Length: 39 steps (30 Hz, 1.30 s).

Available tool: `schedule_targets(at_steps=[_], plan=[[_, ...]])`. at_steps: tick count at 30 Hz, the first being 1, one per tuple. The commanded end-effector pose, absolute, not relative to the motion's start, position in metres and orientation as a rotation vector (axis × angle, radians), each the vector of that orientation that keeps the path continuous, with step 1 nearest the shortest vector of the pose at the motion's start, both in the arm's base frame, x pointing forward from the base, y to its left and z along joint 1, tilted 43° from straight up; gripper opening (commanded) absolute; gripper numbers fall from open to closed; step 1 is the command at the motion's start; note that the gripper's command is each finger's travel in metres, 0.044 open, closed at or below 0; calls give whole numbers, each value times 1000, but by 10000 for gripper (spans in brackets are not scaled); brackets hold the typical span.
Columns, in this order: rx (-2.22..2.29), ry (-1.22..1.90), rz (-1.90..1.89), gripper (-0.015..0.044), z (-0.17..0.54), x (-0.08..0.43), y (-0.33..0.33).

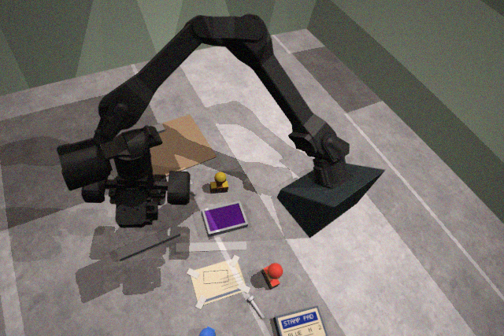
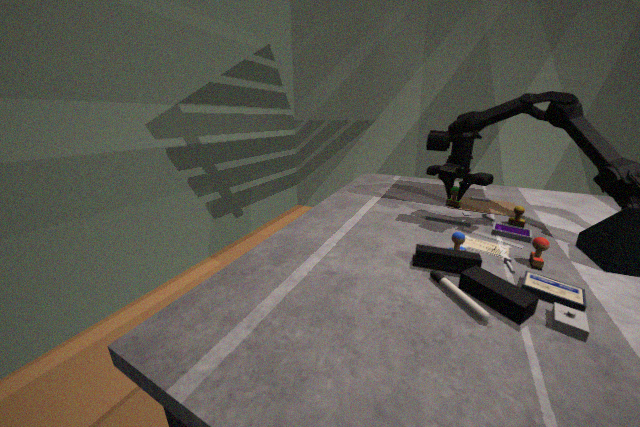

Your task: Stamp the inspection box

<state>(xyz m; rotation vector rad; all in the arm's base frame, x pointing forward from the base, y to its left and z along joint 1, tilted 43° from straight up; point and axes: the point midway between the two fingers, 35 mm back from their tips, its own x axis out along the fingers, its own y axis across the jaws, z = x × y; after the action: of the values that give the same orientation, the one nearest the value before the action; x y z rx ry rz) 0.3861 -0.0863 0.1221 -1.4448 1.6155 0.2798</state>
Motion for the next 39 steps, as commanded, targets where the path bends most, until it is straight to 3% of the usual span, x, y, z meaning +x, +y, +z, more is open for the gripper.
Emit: schedule_targets(at_steps=[1, 20, 30, 34, 39], plan=[[-1443, 1620, 283, 0, 115, 386, -93], [-1445, 1620, 281, 0, 97, 387, -110], [-1447, 1619, 276, 263, 100, 387, -108], [-1445, 1619, 279, 268, 108, 388, -100], [-1440, 1619, 288, 268, 165, 382, -45]])
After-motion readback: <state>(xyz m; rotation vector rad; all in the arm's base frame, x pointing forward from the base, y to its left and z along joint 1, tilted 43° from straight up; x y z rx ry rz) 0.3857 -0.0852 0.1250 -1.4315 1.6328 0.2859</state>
